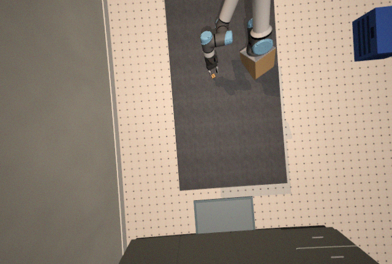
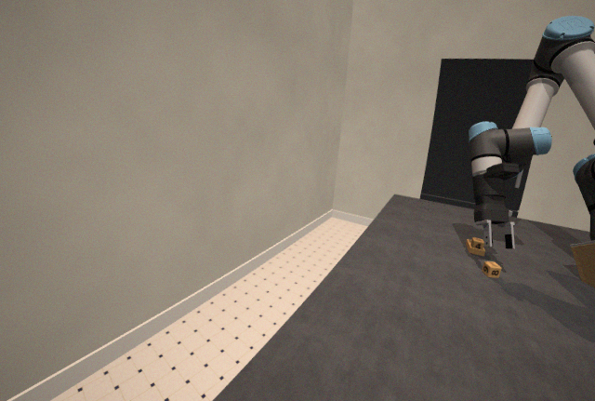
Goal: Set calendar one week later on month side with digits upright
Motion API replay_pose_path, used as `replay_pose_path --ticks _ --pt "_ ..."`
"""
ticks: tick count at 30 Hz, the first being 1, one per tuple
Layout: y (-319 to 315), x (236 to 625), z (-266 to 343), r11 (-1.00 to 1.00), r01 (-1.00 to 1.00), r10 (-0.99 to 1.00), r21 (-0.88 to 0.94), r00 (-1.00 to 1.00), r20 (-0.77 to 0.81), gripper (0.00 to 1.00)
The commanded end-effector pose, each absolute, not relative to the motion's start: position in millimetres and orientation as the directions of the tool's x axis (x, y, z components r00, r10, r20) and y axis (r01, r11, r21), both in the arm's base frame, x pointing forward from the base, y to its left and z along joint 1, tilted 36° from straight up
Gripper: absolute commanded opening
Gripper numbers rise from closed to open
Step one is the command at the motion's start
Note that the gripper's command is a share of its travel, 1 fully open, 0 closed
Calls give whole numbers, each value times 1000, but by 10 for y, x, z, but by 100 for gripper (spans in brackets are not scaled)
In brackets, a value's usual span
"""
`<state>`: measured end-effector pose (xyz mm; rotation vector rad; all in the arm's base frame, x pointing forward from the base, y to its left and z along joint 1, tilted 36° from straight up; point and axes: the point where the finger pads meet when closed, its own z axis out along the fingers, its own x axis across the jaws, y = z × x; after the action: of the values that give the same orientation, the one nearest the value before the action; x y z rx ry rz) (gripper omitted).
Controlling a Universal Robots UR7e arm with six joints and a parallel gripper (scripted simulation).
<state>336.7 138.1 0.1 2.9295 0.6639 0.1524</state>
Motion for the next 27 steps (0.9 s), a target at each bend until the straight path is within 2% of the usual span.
replay_pose_path --ticks 1,11,27 --pt "1388 3361 -6 -886 415 436 207 898 65 100" --pt "1407 3365 9 -859 389 435 333 897 76 100" --pt "1407 3358 0 -841 374 433 390 899 72 100"
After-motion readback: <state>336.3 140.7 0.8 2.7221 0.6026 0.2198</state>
